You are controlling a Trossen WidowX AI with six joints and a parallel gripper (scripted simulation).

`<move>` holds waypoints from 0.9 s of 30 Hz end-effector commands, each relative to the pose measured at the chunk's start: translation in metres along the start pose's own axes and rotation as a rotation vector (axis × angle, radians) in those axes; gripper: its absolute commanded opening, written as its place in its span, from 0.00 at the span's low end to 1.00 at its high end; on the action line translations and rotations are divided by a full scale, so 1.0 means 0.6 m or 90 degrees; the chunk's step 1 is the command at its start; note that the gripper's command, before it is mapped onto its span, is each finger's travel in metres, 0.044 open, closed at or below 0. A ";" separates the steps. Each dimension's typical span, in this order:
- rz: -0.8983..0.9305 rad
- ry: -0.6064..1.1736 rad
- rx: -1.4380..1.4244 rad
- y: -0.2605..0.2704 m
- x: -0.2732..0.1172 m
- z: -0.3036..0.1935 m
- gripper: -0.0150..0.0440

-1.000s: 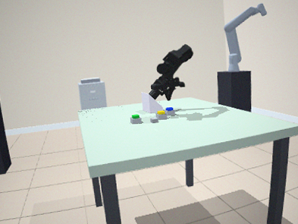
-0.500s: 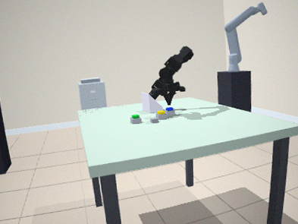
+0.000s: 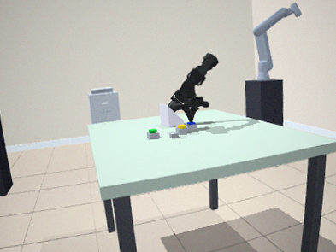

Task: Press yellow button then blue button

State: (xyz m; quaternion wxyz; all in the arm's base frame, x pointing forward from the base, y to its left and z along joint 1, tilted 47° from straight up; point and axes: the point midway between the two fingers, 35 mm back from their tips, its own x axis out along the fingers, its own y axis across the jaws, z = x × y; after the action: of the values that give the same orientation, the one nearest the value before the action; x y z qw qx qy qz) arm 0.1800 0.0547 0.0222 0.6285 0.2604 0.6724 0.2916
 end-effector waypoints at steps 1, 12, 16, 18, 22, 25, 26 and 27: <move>0.004 0.003 0.003 0.002 0.006 -0.002 0.29; 0.004 0.003 0.003 0.002 0.006 -0.002 0.29; 0.001 0.000 0.000 0.000 0.001 -0.001 0.29; 0.001 0.001 0.002 0.000 -0.023 0.000 0.29; 0.003 0.003 0.003 0.001 -0.052 -0.002 0.29; 0.003 0.003 0.003 0.003 -0.054 0.000 0.33; 0.001 0.003 0.003 0.010 -0.059 0.008 0.38; 0.000 0.002 0.004 0.022 -0.067 0.020 0.42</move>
State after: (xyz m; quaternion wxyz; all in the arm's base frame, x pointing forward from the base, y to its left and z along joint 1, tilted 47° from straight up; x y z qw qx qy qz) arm 0.1825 0.0359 0.0442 0.6223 0.2659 0.6762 0.2911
